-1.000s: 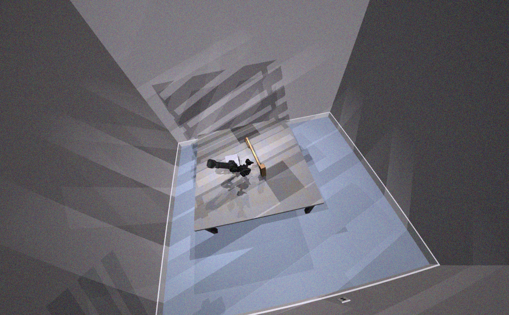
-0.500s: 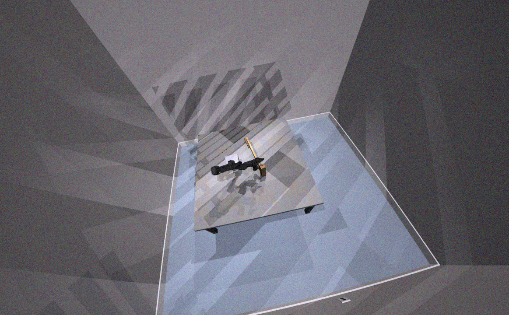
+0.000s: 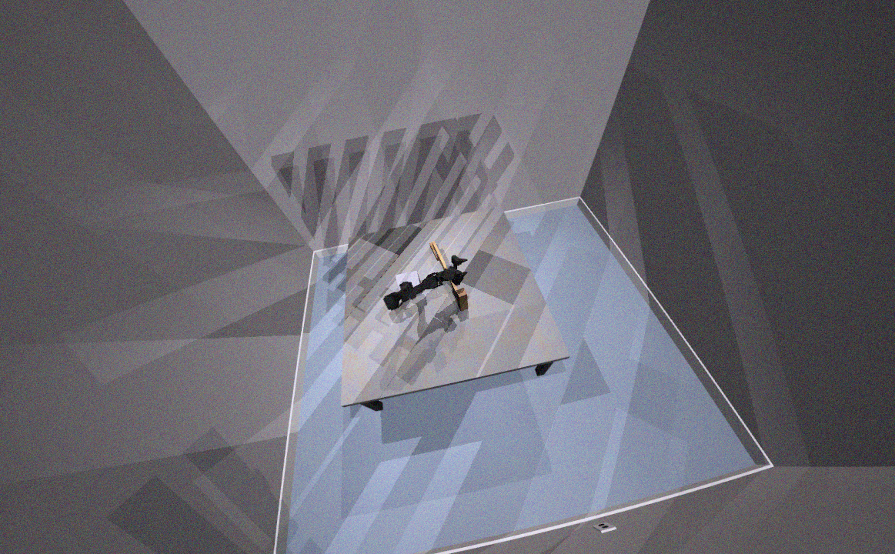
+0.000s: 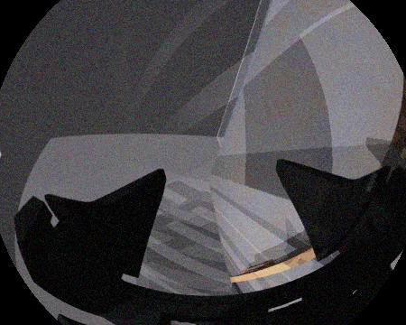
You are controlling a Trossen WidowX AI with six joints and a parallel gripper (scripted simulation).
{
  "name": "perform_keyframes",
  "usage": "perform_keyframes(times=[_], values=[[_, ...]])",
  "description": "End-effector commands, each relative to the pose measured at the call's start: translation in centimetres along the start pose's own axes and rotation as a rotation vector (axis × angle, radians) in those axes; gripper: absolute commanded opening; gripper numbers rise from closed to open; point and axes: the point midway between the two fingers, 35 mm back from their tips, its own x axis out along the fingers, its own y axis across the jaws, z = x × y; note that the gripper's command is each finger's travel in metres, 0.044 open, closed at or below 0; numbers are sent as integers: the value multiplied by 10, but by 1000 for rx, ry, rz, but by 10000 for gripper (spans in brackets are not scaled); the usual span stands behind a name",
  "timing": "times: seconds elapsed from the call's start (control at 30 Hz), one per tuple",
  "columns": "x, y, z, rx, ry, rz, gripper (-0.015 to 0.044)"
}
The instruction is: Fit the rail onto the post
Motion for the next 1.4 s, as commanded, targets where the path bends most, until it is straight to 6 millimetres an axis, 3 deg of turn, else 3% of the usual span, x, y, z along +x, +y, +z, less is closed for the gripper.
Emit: perform_keyframes(times=[0.0, 0.13, 0.33, 0.57, 0.63, 1.37], values=[[20, -15, -44, -558, 263, -174, 440], [23, -36, -57, -824, 421, -260, 440], [9, -81, -76, -1482, 922, -323, 440], [-22, -112, -76, -2141, 1658, -43, 440], [-25, -113, -76, -2191, 1731, 6, 440], [-21, -119, -74, -2191, 1731, 6, 440]])
